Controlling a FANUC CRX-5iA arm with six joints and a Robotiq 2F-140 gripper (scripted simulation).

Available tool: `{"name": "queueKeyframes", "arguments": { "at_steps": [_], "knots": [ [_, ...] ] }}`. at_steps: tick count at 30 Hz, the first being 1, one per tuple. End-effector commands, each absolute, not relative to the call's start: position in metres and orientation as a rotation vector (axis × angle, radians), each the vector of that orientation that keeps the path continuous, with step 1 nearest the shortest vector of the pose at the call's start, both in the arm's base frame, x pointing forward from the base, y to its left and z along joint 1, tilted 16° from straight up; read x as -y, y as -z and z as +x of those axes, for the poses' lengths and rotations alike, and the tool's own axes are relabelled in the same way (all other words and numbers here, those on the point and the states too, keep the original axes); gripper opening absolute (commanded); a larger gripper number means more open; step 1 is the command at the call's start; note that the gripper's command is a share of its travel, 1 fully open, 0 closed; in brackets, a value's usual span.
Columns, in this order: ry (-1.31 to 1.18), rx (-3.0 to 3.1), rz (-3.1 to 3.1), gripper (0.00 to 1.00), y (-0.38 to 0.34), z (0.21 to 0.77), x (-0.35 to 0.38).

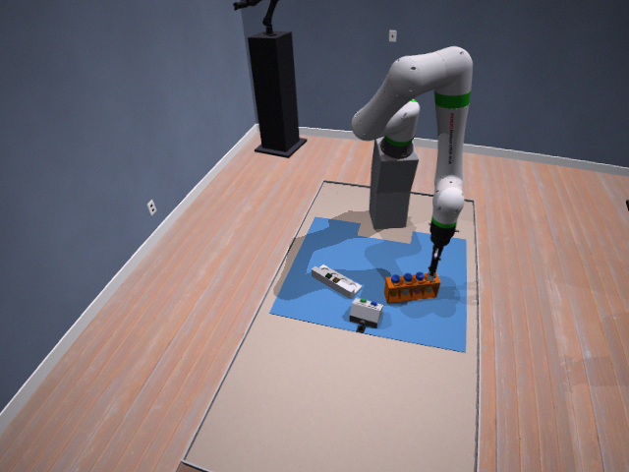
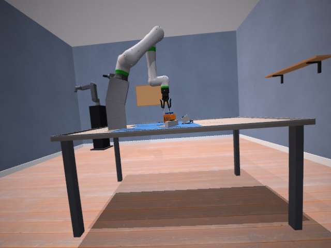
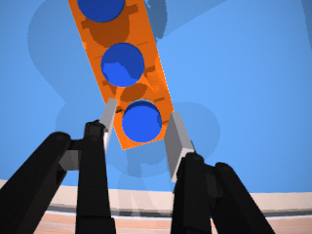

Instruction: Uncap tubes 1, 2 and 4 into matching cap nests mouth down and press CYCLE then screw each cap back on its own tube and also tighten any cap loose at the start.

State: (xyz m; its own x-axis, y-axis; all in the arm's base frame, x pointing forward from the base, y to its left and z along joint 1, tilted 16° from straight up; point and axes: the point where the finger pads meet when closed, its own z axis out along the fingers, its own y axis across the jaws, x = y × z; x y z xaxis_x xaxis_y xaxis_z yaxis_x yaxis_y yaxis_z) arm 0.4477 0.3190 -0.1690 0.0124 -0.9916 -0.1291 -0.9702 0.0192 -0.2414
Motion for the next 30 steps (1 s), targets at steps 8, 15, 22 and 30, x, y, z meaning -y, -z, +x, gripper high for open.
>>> {"name": "queueKeyframes", "arguments": {
  "at_steps": [8,15,22,30],
  "knots": [
    [0.122,-2.036,-2.023,0.0,0.169,0.4478,-0.3191],
    [0.131,-1.986,-2.074,0.0,0.169,0.4477,-0.3191],
    [0.189,-1.661,-2.359,0.0,0.1688,0.4477,-0.3191],
    [0.251,-1.235,-2.632,0.0,0.1686,0.4477,-0.3191]
  ]
}}
